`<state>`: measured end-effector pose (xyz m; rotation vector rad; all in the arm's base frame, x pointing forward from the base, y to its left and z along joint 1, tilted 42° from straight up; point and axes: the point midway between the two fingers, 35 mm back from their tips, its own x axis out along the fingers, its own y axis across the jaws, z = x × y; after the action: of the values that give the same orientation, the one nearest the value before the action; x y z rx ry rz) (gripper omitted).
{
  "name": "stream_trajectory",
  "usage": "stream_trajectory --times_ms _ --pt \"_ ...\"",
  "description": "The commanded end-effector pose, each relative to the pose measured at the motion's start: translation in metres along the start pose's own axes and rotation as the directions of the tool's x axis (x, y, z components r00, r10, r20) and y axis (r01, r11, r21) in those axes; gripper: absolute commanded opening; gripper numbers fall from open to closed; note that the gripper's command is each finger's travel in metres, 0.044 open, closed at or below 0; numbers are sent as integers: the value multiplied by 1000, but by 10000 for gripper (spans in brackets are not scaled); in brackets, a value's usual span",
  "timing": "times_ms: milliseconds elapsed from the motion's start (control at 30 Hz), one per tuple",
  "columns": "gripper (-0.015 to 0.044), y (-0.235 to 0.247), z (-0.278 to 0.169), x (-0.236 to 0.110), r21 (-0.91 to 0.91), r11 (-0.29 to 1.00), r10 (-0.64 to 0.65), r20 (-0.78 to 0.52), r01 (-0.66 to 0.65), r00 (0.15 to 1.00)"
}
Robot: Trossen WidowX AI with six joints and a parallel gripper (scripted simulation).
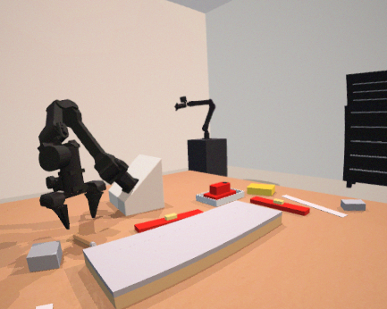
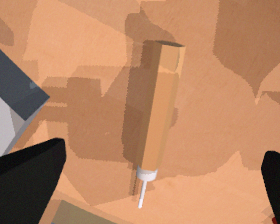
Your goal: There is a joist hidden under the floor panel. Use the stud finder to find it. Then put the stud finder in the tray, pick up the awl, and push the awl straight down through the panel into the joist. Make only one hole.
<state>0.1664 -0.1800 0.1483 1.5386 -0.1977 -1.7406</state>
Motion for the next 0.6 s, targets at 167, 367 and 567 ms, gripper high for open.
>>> stream_trajectory --times_ms 167,367,567 --pt "440 -2 12 1 102 995 7 24 -9 1000" --pt "440 0 17 0 102 995 7 24 -10 1000" --pt "440 2 20 0 102 995 8 24 -10 1000"
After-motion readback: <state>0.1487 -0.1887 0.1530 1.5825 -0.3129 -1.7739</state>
